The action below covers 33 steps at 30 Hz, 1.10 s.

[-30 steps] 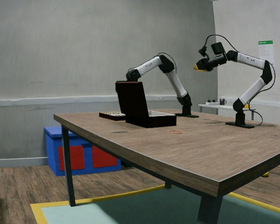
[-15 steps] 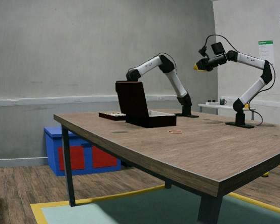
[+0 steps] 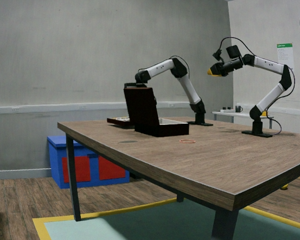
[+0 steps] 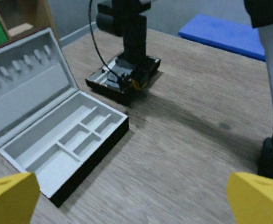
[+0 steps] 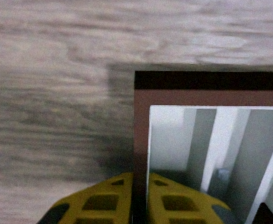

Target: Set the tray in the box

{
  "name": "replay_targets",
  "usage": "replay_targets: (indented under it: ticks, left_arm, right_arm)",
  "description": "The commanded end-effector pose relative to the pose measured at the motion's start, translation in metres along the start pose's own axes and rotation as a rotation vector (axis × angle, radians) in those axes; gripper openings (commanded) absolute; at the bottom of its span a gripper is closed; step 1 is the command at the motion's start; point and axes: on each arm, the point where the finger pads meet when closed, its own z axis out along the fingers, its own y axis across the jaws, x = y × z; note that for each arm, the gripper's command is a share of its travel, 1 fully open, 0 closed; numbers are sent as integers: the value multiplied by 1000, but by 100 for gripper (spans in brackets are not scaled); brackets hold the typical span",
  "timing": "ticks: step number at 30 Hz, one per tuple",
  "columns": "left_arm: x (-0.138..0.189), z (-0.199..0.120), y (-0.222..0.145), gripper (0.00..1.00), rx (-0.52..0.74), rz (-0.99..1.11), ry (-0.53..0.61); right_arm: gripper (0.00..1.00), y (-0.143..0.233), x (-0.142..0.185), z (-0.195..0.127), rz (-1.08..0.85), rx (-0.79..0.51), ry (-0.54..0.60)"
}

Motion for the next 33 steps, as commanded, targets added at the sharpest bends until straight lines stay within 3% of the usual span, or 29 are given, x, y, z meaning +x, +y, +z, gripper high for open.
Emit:
replay_targets:
  ticks: [1,10,17,23,25,33]
  left_arm:
    - [2,-3,1,100,-5,19,12]
    - [2,-12,12,100,-43,3,37]
    - [7,-19,23,100,-82,-16,77]
    - [13,-26,32,100,-117,-34,113]
    - [13,-26,32,100,-117,-34,113]
    - [20,-36,43,100,-160,-58,158]
  right_arm:
    - [0,-5,1,-44,12,72,19]
    - [0,15,-15,-73,72,98,-22]
    - [0,48,-57,-119,145,212,-108]
    - [0,53,-126,-87,202,93,-69]
    - [0,53,-126,-87,202,93,-69]
    - [0,61,-216,-76,151,43,-14]
